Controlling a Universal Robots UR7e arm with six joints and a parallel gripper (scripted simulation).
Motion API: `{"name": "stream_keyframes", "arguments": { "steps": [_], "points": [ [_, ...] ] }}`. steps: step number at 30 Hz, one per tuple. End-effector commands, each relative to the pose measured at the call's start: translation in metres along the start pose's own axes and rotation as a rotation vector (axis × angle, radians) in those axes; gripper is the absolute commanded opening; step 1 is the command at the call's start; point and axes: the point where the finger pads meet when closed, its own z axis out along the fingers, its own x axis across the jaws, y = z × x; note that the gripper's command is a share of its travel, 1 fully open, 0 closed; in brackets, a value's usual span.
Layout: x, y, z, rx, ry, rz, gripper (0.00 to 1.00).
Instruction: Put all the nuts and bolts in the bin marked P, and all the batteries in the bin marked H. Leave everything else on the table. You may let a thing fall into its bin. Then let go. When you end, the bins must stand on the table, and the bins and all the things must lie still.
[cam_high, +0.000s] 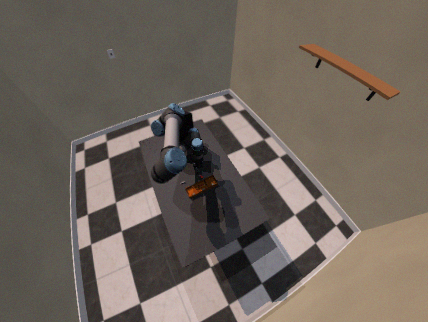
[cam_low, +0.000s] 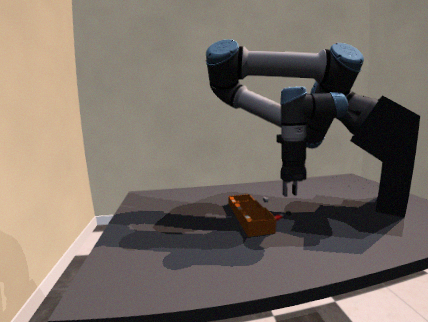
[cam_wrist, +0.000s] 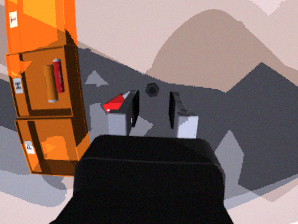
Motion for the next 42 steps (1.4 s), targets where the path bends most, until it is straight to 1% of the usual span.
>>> {"name": "stream_keyframes", "arguments": {
  "steps": [1,11,13,14,28,30,31,42],
  "points": [
    [-0.0004,0.0005,-0.0003,0.002,-0.004,-0.157,0.64],
    [-0.0005,0.0010,-0.0003,0.006,0.000,-0.289,0.64],
    [-0.0005,0.0010,-0.0003,0.006,0.000,-0.289,0.64],
    [-0.0005,0.0010,-0.0003,0.007,0.002,-0.329,0.64],
    [-0.0005,0.0008,-0.0003,0.012,0.008,-0.510,0.64],
    [-0.0005,0.0008,-0.0003,0.012,0.008,-0.510,0.64],
    [-0.0004,0.0007,-0.0003,0.013,0.009,-0.548,0.64],
    [-0.0004,0.0006,-0.0003,0.016,0.014,-0.686,0.64]
  ]
}}
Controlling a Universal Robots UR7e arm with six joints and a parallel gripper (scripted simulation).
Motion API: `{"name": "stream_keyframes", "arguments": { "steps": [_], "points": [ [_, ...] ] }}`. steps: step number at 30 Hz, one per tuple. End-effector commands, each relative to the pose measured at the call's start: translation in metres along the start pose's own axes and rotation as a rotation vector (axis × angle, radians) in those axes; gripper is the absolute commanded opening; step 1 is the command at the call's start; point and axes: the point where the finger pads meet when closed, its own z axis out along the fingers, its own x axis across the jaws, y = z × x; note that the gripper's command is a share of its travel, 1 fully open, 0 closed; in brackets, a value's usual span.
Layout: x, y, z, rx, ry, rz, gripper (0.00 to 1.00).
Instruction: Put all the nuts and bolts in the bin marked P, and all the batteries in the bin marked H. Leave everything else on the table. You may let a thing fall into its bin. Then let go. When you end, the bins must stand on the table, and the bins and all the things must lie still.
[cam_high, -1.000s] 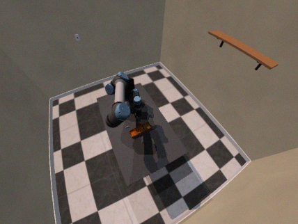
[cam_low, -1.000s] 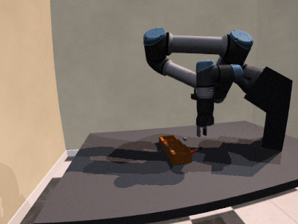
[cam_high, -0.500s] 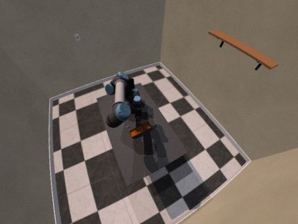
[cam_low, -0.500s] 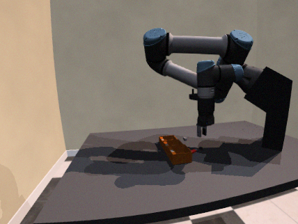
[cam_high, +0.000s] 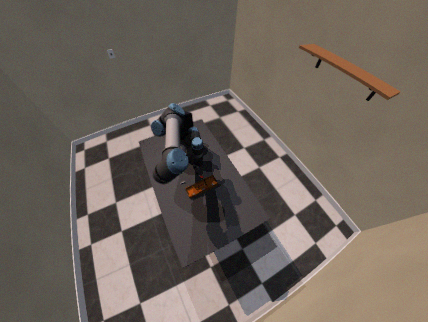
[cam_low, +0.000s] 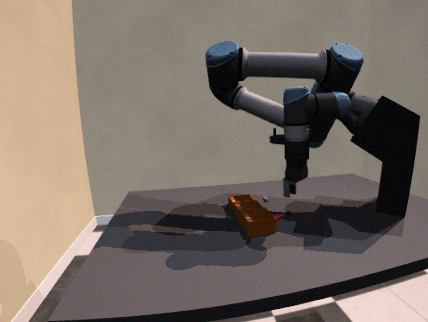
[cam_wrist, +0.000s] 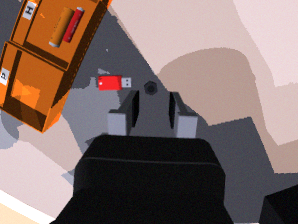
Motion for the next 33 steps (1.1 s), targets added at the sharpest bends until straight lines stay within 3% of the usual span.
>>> {"name": "stream_keyframes", "arguments": {
  "steps": [1,5,6,9,33],
  "points": [
    [0.0000,-0.0004,-0.0002,0.006,-0.008,-0.157,0.64],
    [0.0000,-0.0004,-0.0002,0.006,-0.007,-0.182,0.64],
    [-0.0002,-0.0001,-0.0002,0.003,-0.001,-0.112,0.64],
    [-0.0012,-0.0016,0.0008,0.000,-0.009,-0.253,0.64],
    [-0.0021,-0.0017,0.0015,0.015,-0.041,-0.867,0.64]
  ]
}}
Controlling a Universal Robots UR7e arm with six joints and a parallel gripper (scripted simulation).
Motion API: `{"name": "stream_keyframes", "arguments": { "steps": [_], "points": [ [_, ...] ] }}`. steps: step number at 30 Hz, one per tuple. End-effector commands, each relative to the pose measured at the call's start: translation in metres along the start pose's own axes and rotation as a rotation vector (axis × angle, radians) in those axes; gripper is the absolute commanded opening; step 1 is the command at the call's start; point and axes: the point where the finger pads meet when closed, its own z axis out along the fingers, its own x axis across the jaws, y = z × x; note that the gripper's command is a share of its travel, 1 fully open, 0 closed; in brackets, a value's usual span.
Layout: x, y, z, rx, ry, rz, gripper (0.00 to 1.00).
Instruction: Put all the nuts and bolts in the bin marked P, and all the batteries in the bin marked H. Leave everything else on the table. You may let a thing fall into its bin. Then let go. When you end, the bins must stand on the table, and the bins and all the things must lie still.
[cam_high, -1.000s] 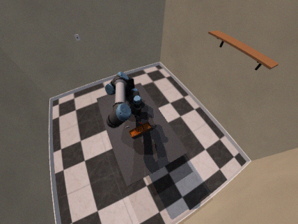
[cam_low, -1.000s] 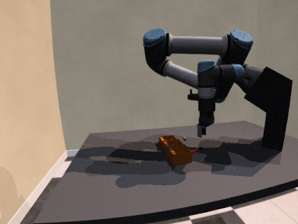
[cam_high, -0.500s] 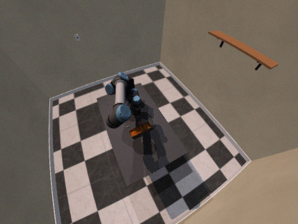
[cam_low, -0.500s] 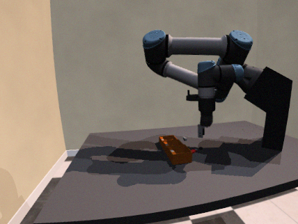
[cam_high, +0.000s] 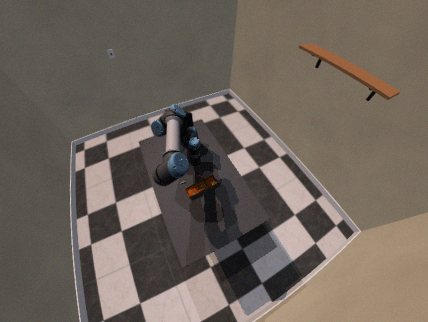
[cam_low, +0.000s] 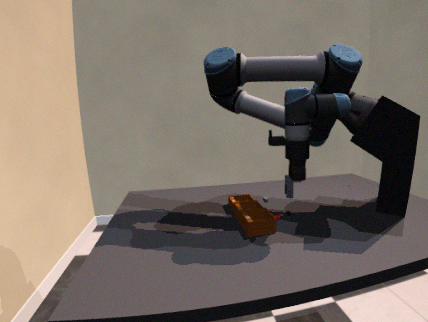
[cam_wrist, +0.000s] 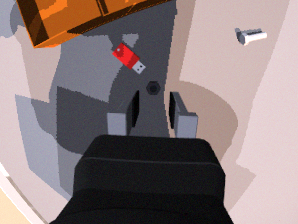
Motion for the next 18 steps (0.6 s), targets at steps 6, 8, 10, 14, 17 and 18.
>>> {"name": "stream_keyframes", "arguments": {
  "steps": [6,8,10,14,17,18],
  "points": [
    [-0.0001,0.0007,-0.0008,0.025,-0.018,-0.233,0.64],
    [-0.0001,0.0012,-0.0012,0.031,-0.019,-0.329,0.64],
    [-0.0001,0.0012,-0.0012,0.037,-0.023,-0.373,0.64],
    [0.0002,0.0024,-0.0020,0.044,-0.022,-0.482,0.64],
    [0.0003,0.0027,-0.0020,0.049,-0.024,-0.524,0.64],
    [0.0003,0.0027,-0.0020,0.049,-0.024,-0.524,0.64]
  ]
}}
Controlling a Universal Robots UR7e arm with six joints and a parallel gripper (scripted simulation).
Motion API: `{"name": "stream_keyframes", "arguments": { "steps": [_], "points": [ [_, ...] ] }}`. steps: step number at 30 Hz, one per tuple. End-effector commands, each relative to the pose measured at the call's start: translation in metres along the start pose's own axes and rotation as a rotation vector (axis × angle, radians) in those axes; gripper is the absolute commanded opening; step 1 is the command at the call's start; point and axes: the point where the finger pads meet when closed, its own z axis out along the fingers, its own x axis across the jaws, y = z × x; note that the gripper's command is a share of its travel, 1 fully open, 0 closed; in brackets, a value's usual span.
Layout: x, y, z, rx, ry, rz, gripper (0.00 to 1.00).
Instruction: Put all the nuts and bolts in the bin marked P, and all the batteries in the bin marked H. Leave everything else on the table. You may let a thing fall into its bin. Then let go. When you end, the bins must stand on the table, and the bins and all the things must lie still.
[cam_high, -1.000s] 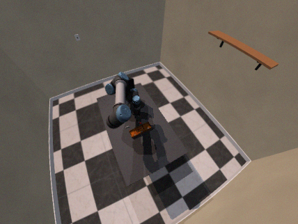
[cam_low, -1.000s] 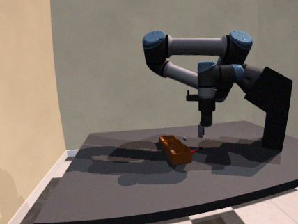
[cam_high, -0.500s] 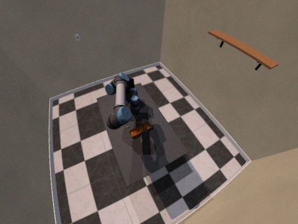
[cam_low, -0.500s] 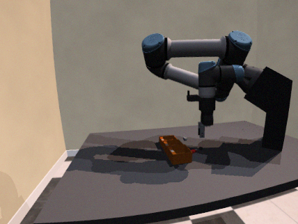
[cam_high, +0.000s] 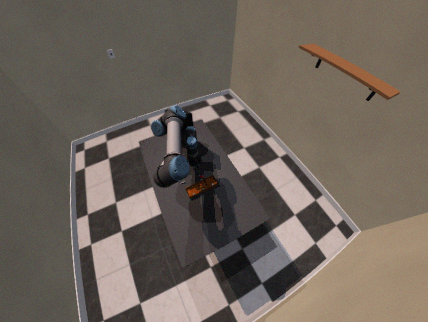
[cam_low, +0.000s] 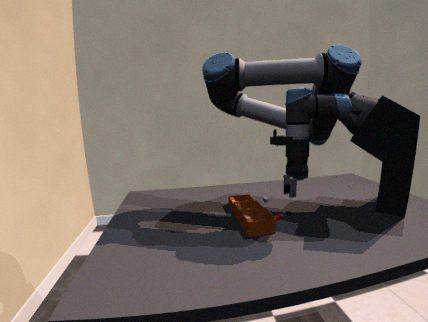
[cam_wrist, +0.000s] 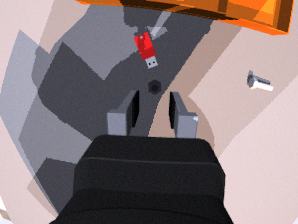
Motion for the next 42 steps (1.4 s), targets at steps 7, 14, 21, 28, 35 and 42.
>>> {"name": "stream_keyframes", "arguments": {
  "steps": [7,14,21,28,35,42],
  "points": [
    [0.000,0.000,0.000,0.025,-0.007,-0.070,0.64],
    [0.000,0.000,0.000,0.025,-0.007,-0.070,0.64],
    [0.000,0.000,0.000,0.025,-0.007,-0.070,0.64],
    [0.000,0.000,0.000,0.024,-0.007,-0.070,0.64],
    [0.000,0.000,0.008,0.025,-0.007,-0.070,0.64],
    [0.000,-0.001,0.028,0.025,-0.007,-0.070,0.64]
  ]
}}
